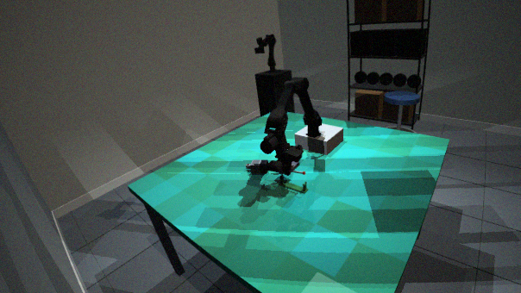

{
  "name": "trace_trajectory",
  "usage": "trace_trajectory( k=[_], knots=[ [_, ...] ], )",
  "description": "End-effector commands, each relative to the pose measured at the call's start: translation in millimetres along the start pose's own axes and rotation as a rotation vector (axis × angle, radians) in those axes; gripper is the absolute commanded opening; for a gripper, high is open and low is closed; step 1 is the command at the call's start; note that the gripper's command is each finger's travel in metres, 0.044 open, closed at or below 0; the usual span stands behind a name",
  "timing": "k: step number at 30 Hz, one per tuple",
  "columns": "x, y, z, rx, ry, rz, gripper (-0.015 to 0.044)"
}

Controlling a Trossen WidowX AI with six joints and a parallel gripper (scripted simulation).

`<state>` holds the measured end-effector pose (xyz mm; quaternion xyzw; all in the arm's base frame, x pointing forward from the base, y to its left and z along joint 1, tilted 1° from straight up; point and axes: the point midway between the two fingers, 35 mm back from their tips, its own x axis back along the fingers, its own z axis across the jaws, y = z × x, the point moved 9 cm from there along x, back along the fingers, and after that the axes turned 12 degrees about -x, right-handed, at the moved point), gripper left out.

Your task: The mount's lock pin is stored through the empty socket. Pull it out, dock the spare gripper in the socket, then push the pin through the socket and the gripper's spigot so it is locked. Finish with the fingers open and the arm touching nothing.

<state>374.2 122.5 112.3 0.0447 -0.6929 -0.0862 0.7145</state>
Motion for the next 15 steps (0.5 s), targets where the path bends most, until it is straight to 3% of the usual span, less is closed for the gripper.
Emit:
trace_trajectory(
  k=[1,15],
  knots=[
    [2,-1,0,0.008,-0.001,-0.001,0.0000],
    [-18,-4,0,0.008,-0.012,-0.005,0.0000]
  ],
)
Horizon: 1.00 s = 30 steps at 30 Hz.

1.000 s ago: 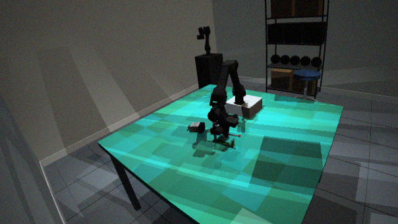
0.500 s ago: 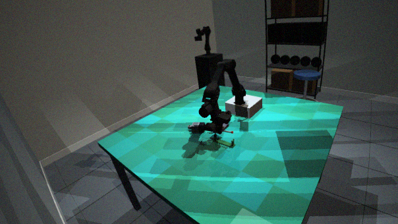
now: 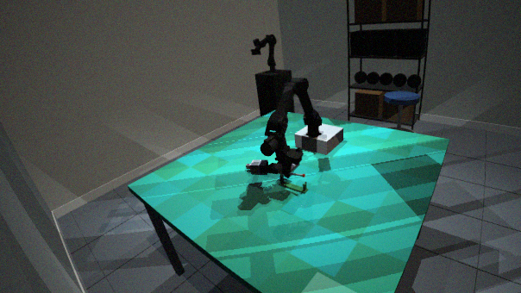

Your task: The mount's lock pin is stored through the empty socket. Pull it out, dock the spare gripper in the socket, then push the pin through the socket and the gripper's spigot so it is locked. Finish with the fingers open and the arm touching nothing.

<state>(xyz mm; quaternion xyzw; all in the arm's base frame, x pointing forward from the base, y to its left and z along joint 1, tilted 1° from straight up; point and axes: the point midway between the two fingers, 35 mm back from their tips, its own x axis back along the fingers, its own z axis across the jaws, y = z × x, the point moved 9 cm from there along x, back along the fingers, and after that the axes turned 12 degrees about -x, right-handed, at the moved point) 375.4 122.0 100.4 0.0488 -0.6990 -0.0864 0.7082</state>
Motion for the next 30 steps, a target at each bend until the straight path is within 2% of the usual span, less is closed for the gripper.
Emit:
trace_trajectory(
  k=[1,15,30],
  knots=[
    [-8,-2,2,0.001,0.004,0.001,0.0000],
    [-28,-6,2,0.002,-0.012,-0.004,0.0000],
    [-32,-7,3,0.005,-0.014,-0.005,0.0000]
  ],
)
